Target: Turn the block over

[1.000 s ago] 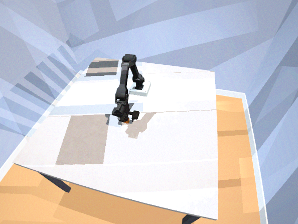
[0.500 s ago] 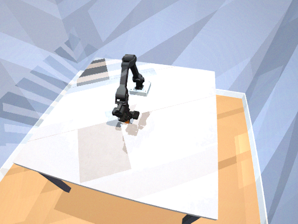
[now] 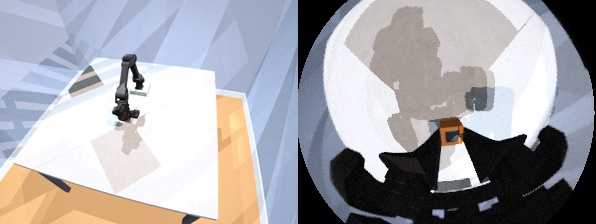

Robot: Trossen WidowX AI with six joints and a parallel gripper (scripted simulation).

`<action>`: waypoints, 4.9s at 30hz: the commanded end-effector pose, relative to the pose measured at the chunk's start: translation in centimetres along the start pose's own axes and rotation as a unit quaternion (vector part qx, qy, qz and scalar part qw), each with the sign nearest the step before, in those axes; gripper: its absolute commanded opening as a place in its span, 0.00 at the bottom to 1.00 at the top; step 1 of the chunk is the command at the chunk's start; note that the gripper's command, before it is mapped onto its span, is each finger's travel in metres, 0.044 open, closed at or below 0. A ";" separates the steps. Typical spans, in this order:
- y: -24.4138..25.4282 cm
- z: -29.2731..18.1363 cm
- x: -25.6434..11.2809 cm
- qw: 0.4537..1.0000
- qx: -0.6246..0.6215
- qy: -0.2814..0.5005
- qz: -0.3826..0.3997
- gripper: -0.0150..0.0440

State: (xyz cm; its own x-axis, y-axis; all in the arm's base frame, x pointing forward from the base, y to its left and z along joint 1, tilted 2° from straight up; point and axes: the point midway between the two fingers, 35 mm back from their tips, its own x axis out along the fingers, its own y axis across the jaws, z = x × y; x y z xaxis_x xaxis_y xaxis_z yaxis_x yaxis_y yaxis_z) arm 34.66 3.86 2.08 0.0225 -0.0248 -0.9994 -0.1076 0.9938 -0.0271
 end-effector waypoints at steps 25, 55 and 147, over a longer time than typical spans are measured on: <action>0.0 0.5 -1.2 0.987 0.001 -0.161 -0.002 0.25; 0.0 1.2 1.3 0.937 0.001 -0.350 -0.002 0.25; -0.1 -0.4 1.5 0.858 0.001 -0.513 -0.003 1.00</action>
State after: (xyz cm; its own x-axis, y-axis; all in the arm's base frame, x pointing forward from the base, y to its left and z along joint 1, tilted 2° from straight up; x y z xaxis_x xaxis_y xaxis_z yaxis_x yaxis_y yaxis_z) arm 34.35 3.69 0.58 0.8877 0.0750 -0.4542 -0.0984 0.9948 -0.0280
